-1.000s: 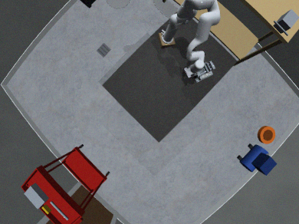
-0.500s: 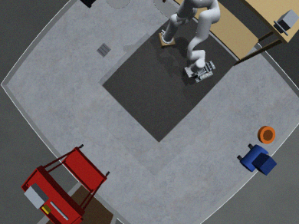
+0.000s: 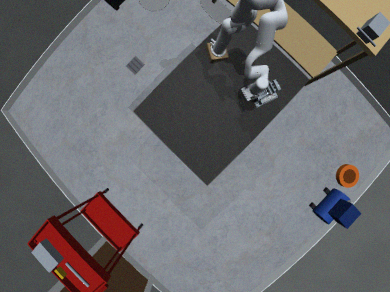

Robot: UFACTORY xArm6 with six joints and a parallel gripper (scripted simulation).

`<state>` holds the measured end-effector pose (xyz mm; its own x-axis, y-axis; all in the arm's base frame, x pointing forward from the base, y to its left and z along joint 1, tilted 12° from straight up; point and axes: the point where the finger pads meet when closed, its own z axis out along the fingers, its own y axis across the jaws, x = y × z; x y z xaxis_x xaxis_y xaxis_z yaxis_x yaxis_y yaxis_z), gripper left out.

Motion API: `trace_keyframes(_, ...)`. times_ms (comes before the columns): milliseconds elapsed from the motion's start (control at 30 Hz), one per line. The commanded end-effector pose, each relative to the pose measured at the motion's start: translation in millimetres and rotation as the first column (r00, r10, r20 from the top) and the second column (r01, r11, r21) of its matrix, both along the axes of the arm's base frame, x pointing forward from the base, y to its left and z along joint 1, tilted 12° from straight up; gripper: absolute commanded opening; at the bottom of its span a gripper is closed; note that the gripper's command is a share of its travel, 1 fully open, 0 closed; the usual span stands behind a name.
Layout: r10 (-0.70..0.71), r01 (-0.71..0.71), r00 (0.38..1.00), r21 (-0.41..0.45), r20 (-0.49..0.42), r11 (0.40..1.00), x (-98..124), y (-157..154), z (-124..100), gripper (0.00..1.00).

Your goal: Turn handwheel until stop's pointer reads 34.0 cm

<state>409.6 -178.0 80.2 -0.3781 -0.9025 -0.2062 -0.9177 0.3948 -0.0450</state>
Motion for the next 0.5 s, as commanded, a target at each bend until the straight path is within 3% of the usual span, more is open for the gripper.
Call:
trace_keyframes(0,0.0,0.0,1.0,-0.002,0.004,1.0,2.9,-2.4,5.1,0.06)
trace_keyframes(467,0.0,0.0,1.0,-0.002,0.004,1.0,6.4,-4.6,8.6,0.06)
